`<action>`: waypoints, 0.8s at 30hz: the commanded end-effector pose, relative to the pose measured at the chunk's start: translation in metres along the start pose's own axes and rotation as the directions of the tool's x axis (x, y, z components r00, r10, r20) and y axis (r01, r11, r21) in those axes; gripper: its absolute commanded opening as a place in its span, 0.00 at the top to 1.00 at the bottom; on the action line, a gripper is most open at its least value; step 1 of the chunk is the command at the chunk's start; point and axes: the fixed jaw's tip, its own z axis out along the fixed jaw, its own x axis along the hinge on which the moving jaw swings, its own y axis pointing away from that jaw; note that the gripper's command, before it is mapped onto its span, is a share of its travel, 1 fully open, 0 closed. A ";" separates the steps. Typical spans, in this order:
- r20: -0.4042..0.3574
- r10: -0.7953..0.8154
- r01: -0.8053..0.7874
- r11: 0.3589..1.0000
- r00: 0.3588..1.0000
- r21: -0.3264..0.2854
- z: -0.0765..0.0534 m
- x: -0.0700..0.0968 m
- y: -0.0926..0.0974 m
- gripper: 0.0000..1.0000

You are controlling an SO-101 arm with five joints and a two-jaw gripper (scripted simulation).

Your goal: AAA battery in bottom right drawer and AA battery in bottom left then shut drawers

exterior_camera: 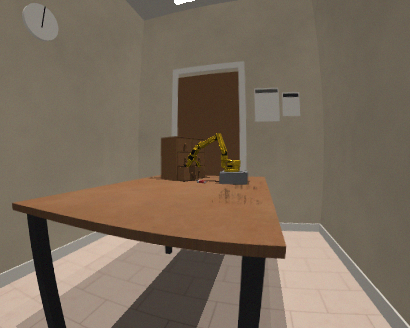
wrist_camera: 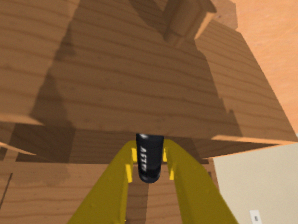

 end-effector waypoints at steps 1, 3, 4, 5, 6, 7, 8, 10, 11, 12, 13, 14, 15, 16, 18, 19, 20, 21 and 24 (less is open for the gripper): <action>0.011 0.010 -0.010 1.000 1.000 -0.001 0.003 -0.005 0.001 1.00; 0.011 0.010 -0.010 1.000 1.000 -0.002 0.003 -0.005 0.001 1.00; 0.011 0.010 -0.010 1.000 1.000 -0.002 0.003 -0.005 0.001 1.00; 0.011 0.010 -0.010 1.000 1.000 -0.002 0.003 -0.005 0.001 1.00; 0.011 0.010 -0.010 1.000 1.000 -0.002 0.003 -0.005 0.001 1.00; 0.011 0.010 -0.010 1.000 1.000 -0.002 0.003 -0.005 0.001 1.00; 0.011 0.010 -0.010 1.000 1.000 -0.002 0.003 -0.005 0.001 1.00; 0.011 0.010 -0.010 1.000 1.000 -0.002 0.003 -0.005 0.001 1.00; 0.011 0.010 -0.010 1.000 1.000 -0.002 0.003 -0.005 0.001 1.00; 0.011 0.010 -0.010 1.000 1.000 -0.002 0.003 -0.005 0.001 1.00; 0.011 0.010 -0.010 1.000 1.000 -0.002 0.003 -0.005 0.001 1.00; 0.011 0.010 -0.010 1.000 1.000 -0.002 0.003 -0.005 0.001 1.00; 0.011 0.010 -0.010 1.000 1.000 -0.002 0.003 -0.005 0.001 1.00; 0.011 0.010 -0.010 1.000 1.000 -0.002 0.003 -0.005 0.001 1.00; 0.011 0.010 -0.010 1.000 1.000 -0.002 0.003 -0.005 0.001 0.99; 0.011 0.010 -0.010 1.000 1.000 -0.002 0.003 -0.005 0.001 0.99; 0.011 0.010 -0.010 1.000 1.000 -0.002 0.003 -0.005 0.001 0.98; 0.011 0.010 -0.010 1.000 1.000 -0.002 0.003 -0.005 0.001 0.98; 0.011 0.010 -0.010 1.000 1.000 -0.002 0.003 -0.005 0.001 0.96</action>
